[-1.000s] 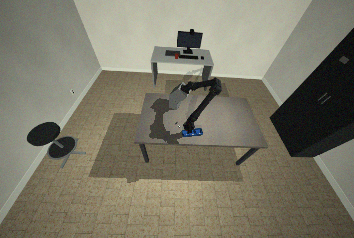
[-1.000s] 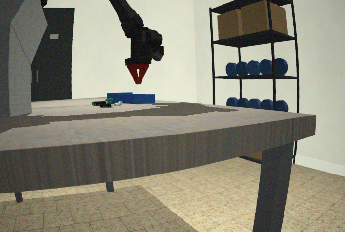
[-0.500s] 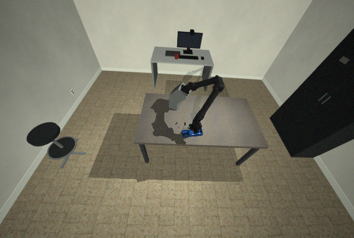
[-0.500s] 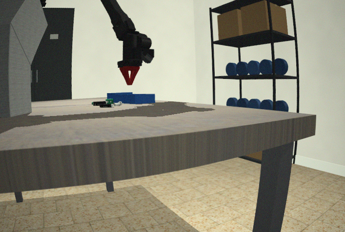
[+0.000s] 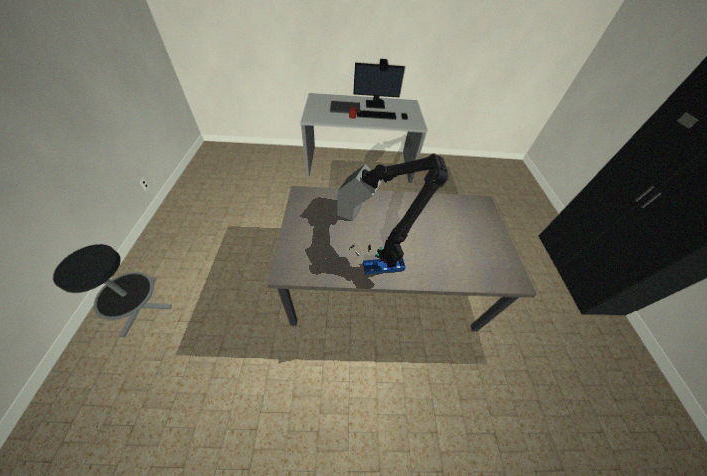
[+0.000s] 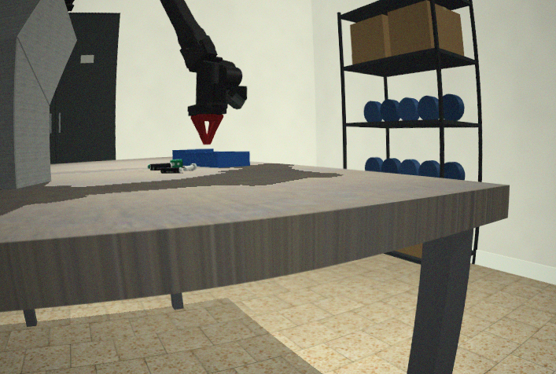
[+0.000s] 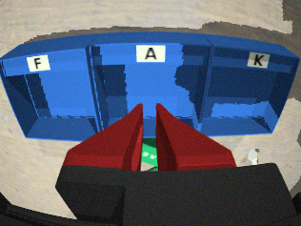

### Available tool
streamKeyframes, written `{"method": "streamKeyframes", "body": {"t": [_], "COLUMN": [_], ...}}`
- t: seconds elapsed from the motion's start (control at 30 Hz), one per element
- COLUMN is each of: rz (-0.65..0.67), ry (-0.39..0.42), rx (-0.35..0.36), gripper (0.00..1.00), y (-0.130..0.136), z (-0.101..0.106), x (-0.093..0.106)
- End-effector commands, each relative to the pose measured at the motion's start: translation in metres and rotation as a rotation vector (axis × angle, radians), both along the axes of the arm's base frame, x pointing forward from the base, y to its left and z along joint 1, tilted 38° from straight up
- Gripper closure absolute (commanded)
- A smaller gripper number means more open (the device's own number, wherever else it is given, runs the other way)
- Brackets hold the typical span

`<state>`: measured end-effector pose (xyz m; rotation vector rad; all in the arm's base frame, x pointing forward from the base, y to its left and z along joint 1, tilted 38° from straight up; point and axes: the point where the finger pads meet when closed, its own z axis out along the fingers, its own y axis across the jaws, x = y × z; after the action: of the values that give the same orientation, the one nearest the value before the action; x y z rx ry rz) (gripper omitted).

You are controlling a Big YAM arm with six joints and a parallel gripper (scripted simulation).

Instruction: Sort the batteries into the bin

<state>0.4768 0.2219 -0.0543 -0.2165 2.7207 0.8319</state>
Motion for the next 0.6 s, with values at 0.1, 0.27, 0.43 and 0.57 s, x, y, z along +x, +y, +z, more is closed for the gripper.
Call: {"method": "streamKeyframes", "body": {"t": [0.1,0.27,0.43,0.57], "rz": [-0.006,-0.006,-0.006,-0.030], "ry": [-0.022,-0.021,-0.020,-0.053], "rx": [0.007,0.007,0.007,0.015], "gripper": [0.91,0.91,0.91,0.91], "y": [0.014,0.021,0.025,0.012], "z": [-0.008,-0.019,-0.025,-0.007], "x": [0.013,0.016,0.017,0.031]}}
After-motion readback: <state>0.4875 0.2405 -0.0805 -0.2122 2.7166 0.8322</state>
